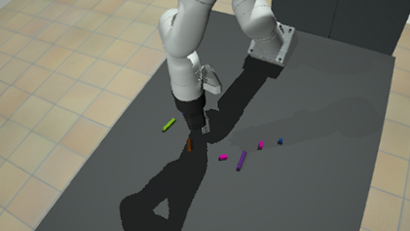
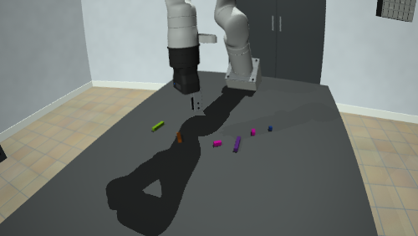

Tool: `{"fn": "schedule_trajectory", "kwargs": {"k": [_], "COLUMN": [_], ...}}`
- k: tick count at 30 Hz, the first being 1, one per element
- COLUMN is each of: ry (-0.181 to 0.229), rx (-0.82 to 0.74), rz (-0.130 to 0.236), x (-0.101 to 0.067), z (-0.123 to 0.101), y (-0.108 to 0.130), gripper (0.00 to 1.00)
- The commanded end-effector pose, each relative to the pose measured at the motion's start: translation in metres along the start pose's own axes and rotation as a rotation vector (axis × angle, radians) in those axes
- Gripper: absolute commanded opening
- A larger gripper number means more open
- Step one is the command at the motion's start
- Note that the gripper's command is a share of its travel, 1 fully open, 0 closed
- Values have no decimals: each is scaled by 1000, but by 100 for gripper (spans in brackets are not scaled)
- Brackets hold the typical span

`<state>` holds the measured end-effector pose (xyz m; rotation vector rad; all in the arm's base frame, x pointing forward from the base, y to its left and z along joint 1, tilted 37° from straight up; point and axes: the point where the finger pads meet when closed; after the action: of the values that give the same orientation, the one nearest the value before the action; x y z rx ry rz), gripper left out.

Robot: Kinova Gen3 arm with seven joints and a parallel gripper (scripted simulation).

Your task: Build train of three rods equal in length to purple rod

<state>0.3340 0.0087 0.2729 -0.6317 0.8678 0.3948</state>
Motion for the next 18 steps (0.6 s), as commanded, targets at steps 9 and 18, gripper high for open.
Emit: {"fn": "schedule_trajectory", "kwargs": {"k": [9,18], "ry": [-3,-3], "rx": [-3,-3], "rz": [-10,-10], "x": [-9,-9], "z": [2,2], "y": [-2,-2], "gripper": [24,24]}}
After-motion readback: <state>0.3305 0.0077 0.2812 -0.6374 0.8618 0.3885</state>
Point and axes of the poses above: the point where the finger pads meet when closed, its own x axis out along the fingers, its own z axis across the jaws, y = z × x, and after that the axes turned 14 degrees about x, right-handed
